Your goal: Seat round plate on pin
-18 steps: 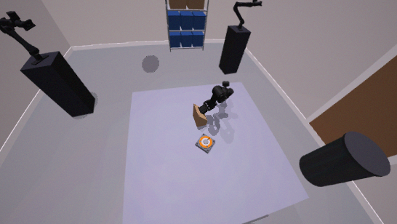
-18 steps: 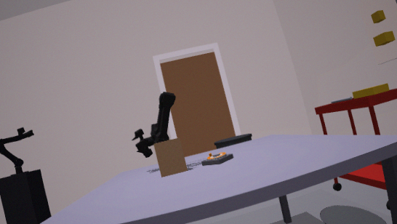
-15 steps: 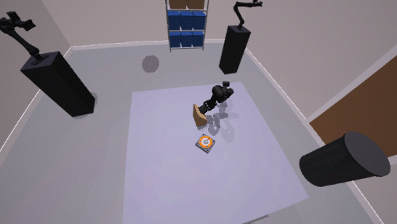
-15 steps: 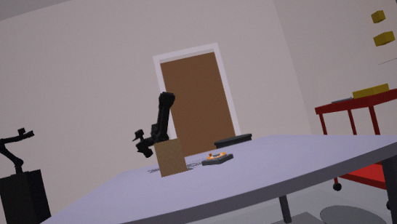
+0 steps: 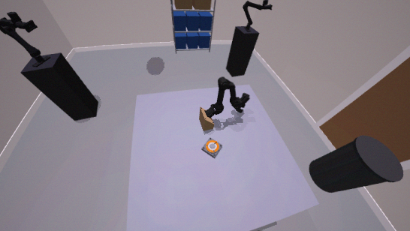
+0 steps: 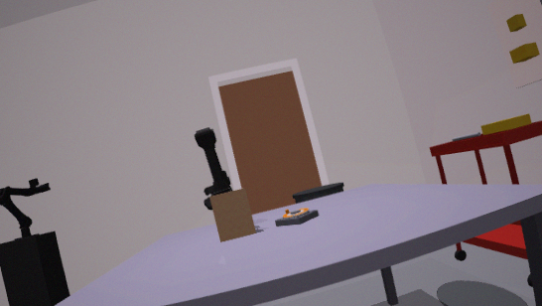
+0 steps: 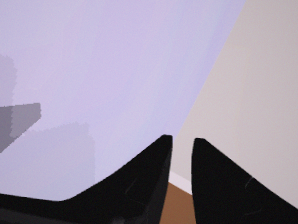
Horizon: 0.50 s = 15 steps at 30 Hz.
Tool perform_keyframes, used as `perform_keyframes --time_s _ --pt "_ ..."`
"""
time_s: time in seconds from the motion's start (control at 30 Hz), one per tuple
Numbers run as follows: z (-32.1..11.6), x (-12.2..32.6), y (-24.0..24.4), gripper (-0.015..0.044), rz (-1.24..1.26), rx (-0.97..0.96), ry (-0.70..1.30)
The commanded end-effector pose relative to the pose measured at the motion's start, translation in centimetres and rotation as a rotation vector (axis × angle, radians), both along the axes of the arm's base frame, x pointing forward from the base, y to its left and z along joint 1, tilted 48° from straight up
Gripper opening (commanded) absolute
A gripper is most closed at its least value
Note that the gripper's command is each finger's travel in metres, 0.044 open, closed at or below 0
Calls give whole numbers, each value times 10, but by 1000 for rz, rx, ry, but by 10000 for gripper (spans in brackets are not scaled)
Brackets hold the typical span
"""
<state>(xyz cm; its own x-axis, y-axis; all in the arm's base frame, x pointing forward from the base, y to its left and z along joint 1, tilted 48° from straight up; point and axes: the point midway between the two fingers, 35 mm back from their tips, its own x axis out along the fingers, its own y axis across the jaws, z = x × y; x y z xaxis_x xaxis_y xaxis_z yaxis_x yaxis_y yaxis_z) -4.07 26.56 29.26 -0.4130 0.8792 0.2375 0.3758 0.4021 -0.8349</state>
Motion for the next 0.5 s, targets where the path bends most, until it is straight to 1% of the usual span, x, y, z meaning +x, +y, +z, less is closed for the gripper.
perform_keyframes --time_s 0.0,0.17,0.23,0.37,0.43,0.47 --pt "0 47 15 0 -141 -110 109" --pt "-5 126 21 0 -368 -255 322" --pt "-4 134 20 0 -387 -264 356" --pt "-8 193 7 0 -545 -333 544" --pt "-22 223 -3 0 -631 -387 663" --pt "-22 226 -4 0 -638 -388 671"
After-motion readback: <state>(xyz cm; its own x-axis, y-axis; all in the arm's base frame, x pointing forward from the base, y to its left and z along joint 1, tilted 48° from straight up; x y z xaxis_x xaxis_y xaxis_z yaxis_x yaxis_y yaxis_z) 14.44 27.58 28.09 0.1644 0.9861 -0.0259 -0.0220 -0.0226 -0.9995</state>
